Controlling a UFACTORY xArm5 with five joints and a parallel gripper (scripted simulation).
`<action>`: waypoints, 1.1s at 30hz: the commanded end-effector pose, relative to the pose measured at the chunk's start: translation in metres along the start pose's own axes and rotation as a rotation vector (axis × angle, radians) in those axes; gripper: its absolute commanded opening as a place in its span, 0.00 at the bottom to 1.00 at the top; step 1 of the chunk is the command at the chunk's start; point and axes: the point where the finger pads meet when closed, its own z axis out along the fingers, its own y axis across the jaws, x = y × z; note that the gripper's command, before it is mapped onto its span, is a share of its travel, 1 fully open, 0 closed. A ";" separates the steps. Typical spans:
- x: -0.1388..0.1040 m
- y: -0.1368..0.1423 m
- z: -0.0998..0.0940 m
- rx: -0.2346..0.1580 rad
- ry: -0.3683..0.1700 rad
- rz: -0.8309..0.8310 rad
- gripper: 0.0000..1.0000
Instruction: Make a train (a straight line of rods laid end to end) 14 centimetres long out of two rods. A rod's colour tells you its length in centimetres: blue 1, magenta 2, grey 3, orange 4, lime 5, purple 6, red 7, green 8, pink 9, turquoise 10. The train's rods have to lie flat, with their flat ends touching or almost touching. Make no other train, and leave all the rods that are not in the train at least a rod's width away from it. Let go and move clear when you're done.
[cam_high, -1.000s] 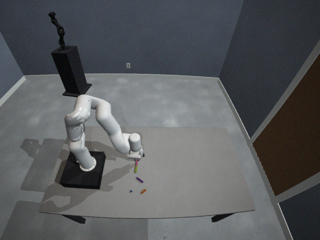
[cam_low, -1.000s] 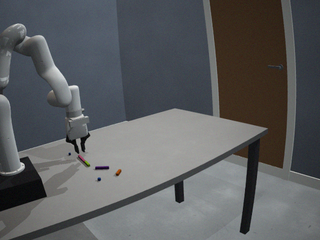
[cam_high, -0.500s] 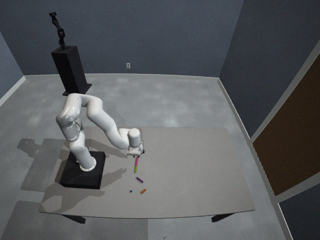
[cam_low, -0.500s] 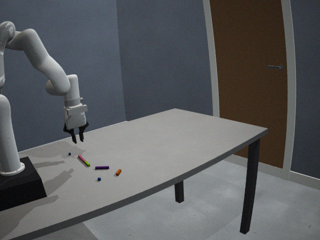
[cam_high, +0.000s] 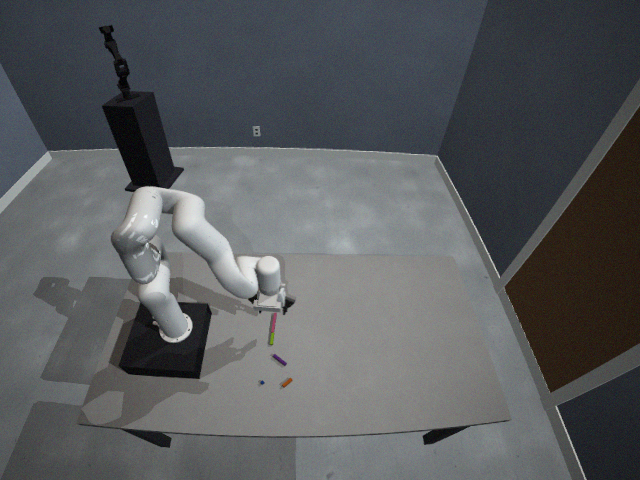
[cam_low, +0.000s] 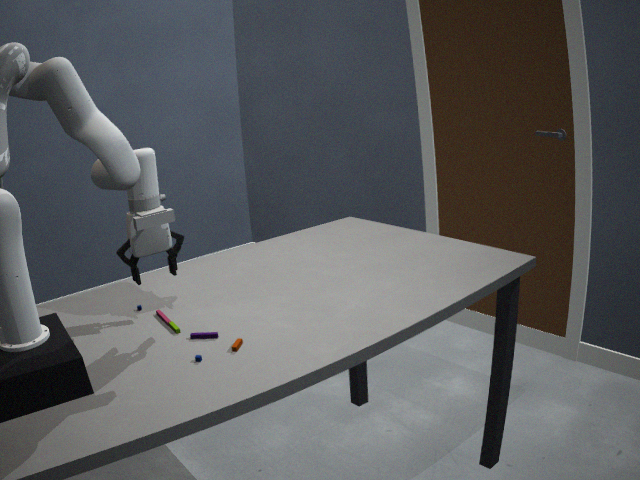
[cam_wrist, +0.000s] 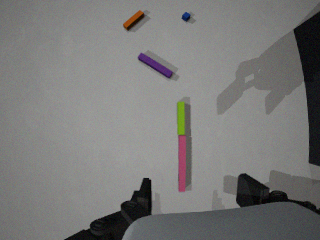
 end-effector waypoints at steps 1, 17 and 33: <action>0.000 -0.001 -0.001 0.003 -0.001 0.000 1.00; 0.000 -0.001 -0.024 0.003 -0.001 0.000 1.00; 0.000 -0.001 -0.085 0.003 -0.001 0.000 1.00</action>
